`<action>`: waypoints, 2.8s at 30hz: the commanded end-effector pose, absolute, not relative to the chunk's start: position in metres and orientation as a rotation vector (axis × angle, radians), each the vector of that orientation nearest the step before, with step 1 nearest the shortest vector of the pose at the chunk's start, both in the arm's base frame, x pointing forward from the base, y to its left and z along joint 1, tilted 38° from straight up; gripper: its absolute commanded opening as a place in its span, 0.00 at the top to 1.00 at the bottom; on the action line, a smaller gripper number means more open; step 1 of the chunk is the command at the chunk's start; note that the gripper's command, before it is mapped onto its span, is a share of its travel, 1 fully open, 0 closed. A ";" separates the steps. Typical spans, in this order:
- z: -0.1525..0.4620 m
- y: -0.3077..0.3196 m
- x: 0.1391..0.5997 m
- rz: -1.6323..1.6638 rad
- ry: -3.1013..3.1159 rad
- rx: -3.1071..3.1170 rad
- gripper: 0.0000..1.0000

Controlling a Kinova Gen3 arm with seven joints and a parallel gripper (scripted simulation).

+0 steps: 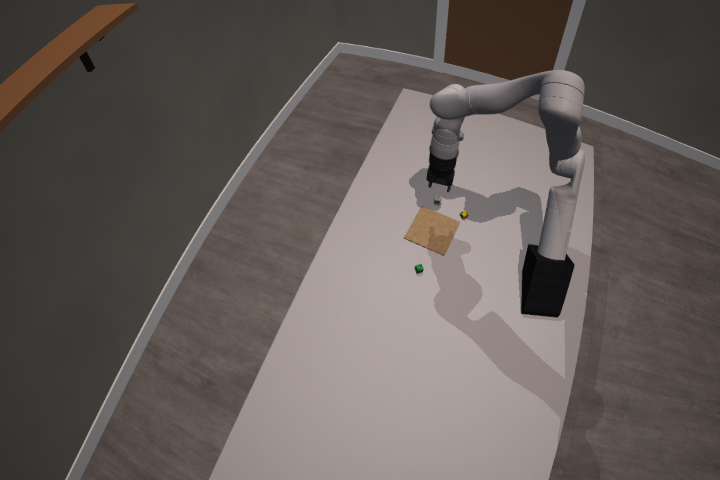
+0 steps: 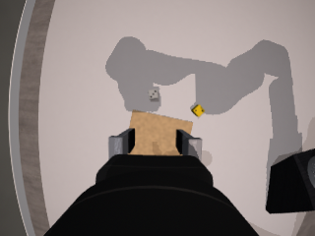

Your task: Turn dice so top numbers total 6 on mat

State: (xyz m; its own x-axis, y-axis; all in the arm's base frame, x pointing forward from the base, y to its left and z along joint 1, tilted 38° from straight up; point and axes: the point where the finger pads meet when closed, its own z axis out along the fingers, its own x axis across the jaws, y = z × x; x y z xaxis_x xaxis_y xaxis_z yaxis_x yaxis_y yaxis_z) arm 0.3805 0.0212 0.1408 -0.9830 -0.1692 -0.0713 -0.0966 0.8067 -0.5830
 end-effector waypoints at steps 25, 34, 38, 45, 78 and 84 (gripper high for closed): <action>0.151 -0.002 0.392 -0.948 2.843 -0.144 0.00; 0.152 -0.005 0.393 -0.952 2.839 -0.136 0.00; 0.156 -0.012 0.396 -0.961 2.831 -0.116 0.00; 0.156 -0.013 0.396 -0.963 2.829 -0.112 0.00; 0.098 -0.057 0.409 -0.958 2.831 -0.118 0.00; 0.082 -0.069 0.412 -0.958 2.831 -0.118 0.00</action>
State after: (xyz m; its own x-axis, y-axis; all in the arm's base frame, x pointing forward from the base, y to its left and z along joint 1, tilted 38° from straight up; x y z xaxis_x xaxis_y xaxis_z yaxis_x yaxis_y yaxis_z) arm 0.4129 -0.0597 0.0841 -0.9834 -0.1383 -0.1177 -0.0393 0.7948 -0.6056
